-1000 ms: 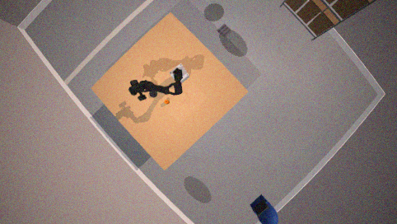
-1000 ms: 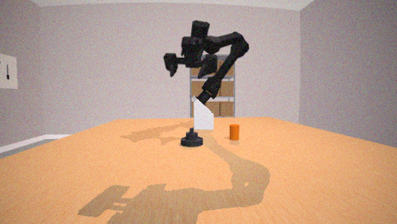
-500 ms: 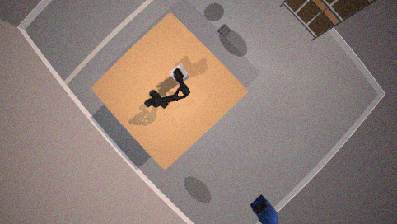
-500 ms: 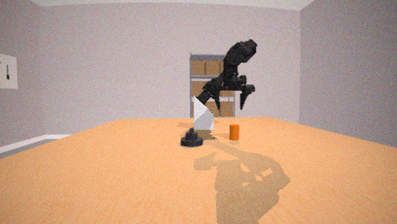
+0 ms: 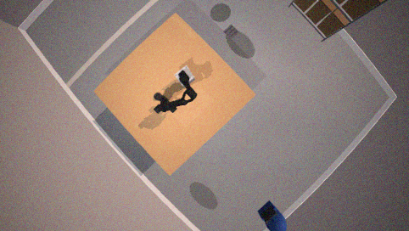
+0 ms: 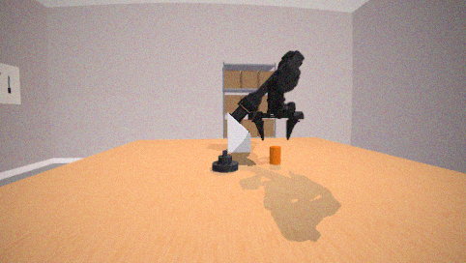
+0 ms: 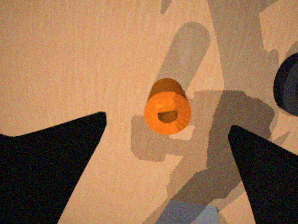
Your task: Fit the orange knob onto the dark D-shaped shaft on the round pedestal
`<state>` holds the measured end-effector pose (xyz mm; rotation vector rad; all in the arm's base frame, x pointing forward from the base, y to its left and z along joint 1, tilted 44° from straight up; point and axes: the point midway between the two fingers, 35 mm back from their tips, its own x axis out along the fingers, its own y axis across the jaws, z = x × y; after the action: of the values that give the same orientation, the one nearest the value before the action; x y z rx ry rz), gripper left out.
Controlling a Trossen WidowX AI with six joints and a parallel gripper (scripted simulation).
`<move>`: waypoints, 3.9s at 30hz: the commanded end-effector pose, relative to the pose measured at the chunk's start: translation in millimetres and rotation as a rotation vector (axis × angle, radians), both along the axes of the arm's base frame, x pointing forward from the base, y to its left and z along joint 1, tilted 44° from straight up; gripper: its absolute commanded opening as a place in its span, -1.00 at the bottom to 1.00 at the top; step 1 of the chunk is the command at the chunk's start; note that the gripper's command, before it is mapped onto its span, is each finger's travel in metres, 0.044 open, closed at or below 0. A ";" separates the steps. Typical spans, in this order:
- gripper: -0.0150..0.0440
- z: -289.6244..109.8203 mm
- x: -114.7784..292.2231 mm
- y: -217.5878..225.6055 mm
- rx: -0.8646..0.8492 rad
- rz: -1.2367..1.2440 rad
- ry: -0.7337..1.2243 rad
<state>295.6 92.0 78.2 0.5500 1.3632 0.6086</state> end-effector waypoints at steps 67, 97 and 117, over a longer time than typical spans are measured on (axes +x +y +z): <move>-0.40 -44.5 6.1 40.0 -0.003 -0.003 0.011; -0.49 35.5 0.1 -52.9 -0.004 -0.004 0.012; -0.49 -10.0 28.0 -84.2 -0.010 -0.005 0.011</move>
<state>317.4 14.8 71.5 0.5604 1.3893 0.5992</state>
